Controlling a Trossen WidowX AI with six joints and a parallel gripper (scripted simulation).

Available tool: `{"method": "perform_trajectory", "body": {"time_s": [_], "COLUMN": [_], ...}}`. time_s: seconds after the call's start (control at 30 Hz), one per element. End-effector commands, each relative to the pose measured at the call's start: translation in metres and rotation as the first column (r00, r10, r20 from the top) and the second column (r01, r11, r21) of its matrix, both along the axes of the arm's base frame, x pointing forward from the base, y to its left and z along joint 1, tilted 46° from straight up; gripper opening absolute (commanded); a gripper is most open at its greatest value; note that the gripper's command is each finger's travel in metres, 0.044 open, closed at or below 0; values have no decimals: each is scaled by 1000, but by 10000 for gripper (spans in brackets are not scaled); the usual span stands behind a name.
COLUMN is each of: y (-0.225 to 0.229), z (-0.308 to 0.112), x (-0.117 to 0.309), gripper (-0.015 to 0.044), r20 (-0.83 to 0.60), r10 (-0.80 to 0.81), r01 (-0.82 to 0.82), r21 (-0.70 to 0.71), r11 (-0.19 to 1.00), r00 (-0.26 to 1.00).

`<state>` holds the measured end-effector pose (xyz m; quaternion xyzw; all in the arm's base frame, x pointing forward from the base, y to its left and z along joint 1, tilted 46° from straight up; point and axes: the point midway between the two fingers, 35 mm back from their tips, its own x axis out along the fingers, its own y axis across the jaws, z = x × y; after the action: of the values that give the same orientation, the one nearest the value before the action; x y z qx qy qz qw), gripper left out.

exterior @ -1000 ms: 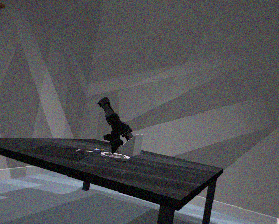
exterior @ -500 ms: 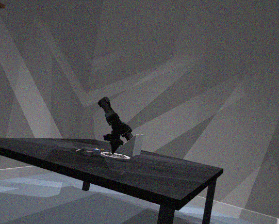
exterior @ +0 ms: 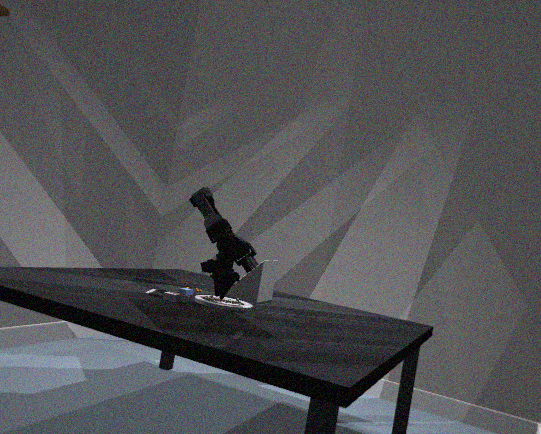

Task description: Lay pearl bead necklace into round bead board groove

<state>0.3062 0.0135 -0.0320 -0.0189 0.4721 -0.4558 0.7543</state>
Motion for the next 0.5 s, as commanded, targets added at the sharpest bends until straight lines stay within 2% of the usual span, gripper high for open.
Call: {"method": "perform_trajectory", "body": {"time_s": [0.0, 0.13, 0.47], "y": [-1, 0, 0], "z": [0, 1, 1], "x": [0, -1, -2], "gripper": [341, 440, 440], "r20": [-2, -9, -11], "r10": [-2, -3, -6], "r01": [2, 3, 6], "r21": [0, -3, -3], "r11": [1000, 1000, 1000], "r00": [1000, 1000, 1000]}}
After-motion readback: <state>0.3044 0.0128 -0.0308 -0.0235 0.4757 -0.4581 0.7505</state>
